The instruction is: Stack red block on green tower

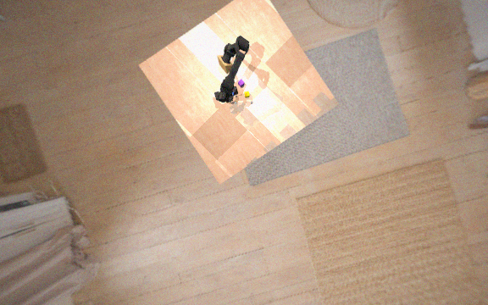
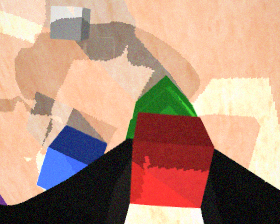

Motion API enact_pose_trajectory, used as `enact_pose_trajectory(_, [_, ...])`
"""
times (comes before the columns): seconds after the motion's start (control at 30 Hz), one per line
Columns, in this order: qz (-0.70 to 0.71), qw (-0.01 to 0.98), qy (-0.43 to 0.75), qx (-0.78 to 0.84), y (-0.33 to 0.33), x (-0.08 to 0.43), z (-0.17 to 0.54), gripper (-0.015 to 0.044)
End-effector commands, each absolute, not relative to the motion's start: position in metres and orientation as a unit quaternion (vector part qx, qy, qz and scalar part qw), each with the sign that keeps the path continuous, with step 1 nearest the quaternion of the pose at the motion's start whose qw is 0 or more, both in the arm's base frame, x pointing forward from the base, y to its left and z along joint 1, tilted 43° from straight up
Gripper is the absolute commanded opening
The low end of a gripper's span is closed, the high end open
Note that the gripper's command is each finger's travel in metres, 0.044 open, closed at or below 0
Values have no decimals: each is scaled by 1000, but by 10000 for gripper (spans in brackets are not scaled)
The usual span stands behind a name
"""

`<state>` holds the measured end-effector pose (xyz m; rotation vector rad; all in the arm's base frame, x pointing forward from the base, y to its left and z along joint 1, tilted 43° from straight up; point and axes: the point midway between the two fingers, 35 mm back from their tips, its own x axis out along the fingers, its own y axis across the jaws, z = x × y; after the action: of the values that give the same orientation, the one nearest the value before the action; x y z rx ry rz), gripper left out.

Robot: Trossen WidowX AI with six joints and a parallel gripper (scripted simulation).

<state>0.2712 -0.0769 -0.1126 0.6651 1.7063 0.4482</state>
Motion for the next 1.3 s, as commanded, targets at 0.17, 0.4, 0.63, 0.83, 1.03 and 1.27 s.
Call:
enact_pose_trajectory(0.17, [192, 587, 732, 286, -77, 271, -112, 26])
enact_pose_trajectory(0.4, [192, 587, 732, 286, -77, 271, -112, 210])
enact_pose_trajectory(0.63, [192, 587, 732, 286, -77, 271, -112, 394])
enact_pose_trajectory(0.83, [192, 587, 732, 286, -77, 271, -112, 440])
enact_pose_trajectory(1.03, [192, 587, 732, 286, -77, 271, -112, 440])
enact_pose_trajectory(1.27, [192, 587, 732, 286, -77, 271, -112, 440])
